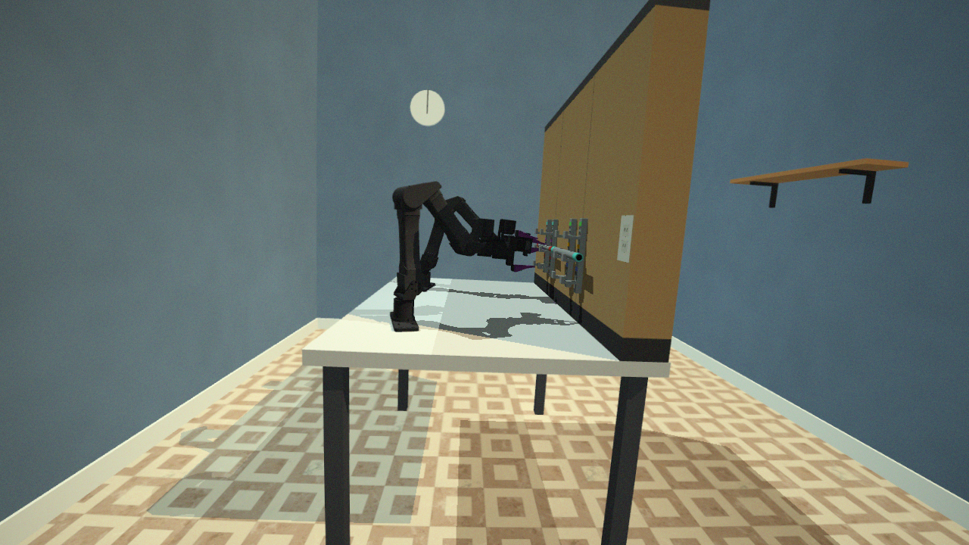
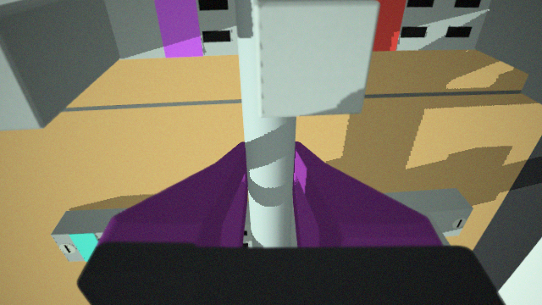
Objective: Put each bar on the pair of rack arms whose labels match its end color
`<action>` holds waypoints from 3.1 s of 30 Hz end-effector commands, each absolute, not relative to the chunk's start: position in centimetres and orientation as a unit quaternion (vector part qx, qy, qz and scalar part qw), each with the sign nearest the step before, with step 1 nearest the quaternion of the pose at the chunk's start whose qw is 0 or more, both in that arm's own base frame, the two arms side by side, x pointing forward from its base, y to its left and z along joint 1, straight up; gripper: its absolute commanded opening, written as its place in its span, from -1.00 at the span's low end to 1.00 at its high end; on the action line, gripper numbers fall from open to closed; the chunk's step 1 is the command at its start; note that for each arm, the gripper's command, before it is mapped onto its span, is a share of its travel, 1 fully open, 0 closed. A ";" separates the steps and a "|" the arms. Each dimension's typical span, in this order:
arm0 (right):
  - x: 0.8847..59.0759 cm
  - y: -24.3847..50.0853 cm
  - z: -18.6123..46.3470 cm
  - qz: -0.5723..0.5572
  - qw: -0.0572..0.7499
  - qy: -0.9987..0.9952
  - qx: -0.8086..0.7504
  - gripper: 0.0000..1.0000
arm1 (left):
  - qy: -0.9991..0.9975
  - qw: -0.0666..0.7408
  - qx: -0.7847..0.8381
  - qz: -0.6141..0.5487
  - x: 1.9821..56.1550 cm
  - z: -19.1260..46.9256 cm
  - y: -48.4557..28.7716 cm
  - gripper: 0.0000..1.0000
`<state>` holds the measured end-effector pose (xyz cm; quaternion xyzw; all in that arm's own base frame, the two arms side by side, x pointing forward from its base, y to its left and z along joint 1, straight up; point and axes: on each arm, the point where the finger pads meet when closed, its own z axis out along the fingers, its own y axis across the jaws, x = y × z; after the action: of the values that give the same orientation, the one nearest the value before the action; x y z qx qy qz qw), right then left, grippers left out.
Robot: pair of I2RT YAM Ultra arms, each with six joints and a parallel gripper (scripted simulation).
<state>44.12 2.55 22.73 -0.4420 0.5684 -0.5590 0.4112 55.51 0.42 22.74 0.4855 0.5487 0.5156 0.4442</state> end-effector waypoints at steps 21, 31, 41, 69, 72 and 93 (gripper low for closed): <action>44.2 2.9 23.7 -0.563 0.428 0.563 -0.428 1.00 | 0.535 0.463 0.463 0.535 55.3 28.9 1.1 -1.00; 44.2 2.9 23.7 -0.563 0.428 0.563 -0.428 1.00 | 0.535 0.463 0.463 0.535 55.0 29.5 1.2 -1.00; 44.2 2.9 23.7 -0.563 0.428 0.563 -0.428 1.00 | 0.535 0.463 0.463 0.535 54.9 30.1 1.3 -1.00; 44.2 2.9 23.7 -0.563 0.428 0.563 -0.428 1.00 | 0.535 0.463 0.463 0.535 55.3 31.6 1.0 -1.00; 44.2 2.9 23.7 -0.563 0.428 0.563 -0.428 1.00 | 0.535 0.463 0.463 0.535 55.2 31.7 1.0 -1.00; 44.2 2.9 23.7 -0.563 0.428 0.563 -0.428 1.00 | 0.535 0.463 0.463 0.535 55.0 32.7 0.7 -1.00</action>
<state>44.12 2.55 22.73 -0.4420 0.5684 -0.5590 0.4112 54.84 0.82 25.02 0.5139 0.5690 0.4938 0.4103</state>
